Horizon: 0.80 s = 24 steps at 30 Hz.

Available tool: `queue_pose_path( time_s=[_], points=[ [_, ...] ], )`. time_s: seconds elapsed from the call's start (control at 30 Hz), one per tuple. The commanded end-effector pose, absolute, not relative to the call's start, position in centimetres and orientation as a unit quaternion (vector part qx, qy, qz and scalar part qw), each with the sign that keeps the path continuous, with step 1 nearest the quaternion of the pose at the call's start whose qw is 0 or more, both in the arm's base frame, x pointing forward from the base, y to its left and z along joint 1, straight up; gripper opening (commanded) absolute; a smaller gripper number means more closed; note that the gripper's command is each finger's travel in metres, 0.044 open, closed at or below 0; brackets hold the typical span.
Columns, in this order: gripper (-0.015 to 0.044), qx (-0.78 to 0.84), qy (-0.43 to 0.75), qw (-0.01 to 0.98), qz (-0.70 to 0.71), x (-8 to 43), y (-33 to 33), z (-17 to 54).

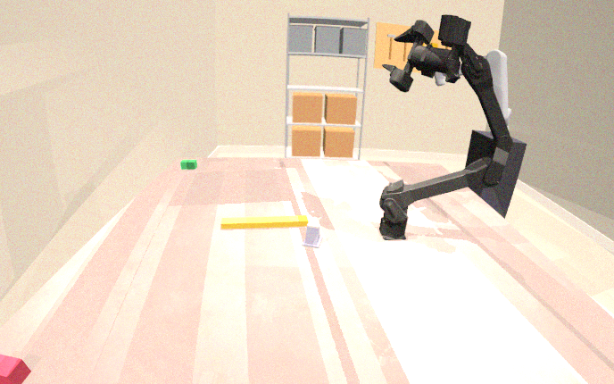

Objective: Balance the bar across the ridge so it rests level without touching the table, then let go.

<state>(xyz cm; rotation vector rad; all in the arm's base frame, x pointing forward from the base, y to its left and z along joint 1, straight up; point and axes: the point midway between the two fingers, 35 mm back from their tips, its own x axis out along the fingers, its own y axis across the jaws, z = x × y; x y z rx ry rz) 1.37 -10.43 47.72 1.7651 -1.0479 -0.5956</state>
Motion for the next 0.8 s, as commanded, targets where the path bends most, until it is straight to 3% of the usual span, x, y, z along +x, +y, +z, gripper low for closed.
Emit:
queue_pose_path(
  time_s=[0.0,0.1,0.77],
  points=[
    [0.0374,0.723,-0.428,0.483,-0.246,1.5,-10.4,47.7],
    [0.0315,0.714,-0.404,0.506,-0.265,2.8,-10.7,47.6],
    [0.0315,0.643,-0.179,0.649,-0.365,13.9,-11.8,43.9]
  ],
)
